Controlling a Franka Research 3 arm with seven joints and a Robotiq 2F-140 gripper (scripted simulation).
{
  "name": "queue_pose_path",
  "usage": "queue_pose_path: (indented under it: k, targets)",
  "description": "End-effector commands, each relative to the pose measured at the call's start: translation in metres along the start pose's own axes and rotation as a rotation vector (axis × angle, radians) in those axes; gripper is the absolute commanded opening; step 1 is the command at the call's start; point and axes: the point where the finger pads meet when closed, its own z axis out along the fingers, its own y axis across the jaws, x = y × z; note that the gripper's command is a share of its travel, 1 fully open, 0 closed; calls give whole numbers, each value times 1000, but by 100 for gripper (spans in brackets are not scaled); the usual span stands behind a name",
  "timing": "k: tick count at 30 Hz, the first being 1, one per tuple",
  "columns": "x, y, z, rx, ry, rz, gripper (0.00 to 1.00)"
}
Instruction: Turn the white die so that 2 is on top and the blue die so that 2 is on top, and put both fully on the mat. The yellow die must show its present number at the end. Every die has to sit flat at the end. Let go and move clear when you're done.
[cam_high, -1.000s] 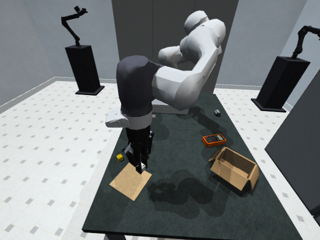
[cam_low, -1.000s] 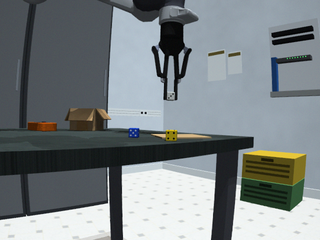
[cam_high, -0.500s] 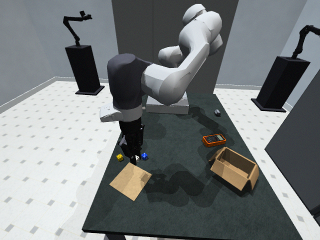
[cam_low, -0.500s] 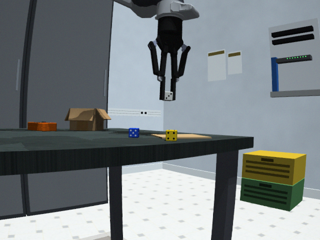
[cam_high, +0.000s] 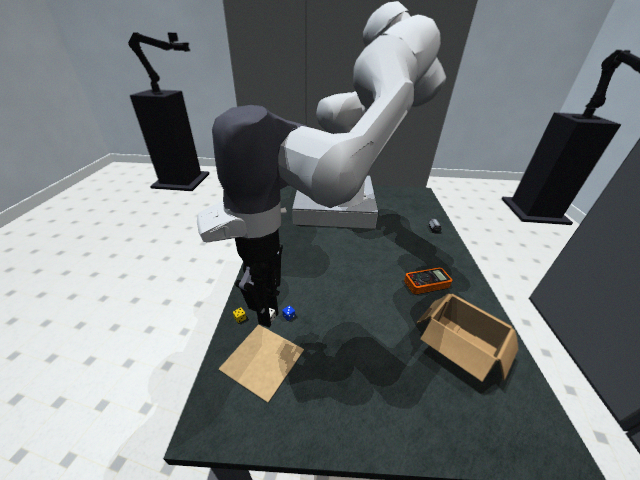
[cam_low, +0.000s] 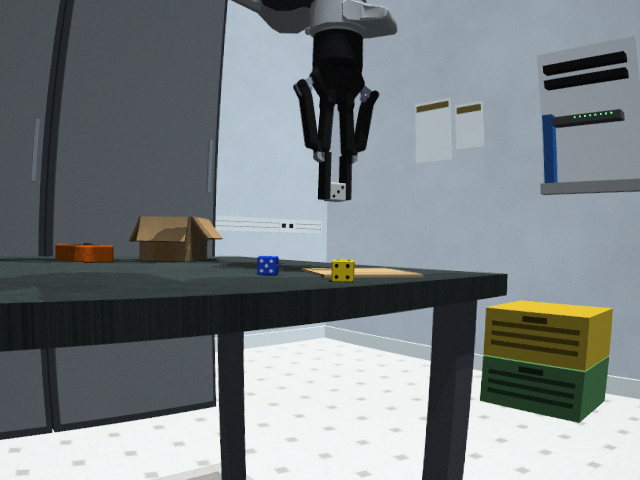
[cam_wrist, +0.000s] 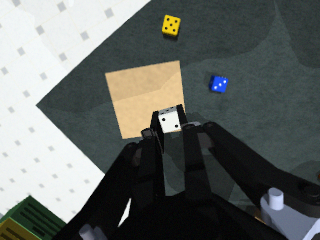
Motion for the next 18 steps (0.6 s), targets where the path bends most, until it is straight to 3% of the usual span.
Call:
queue_pose_path:
  k: [1,12,18]
  targets:
    - [3,-2,0,8,5,-46,21]
    - [3,-2,17,8,5,-46,21]
    - [3,-2,45,8,5,-46,21]
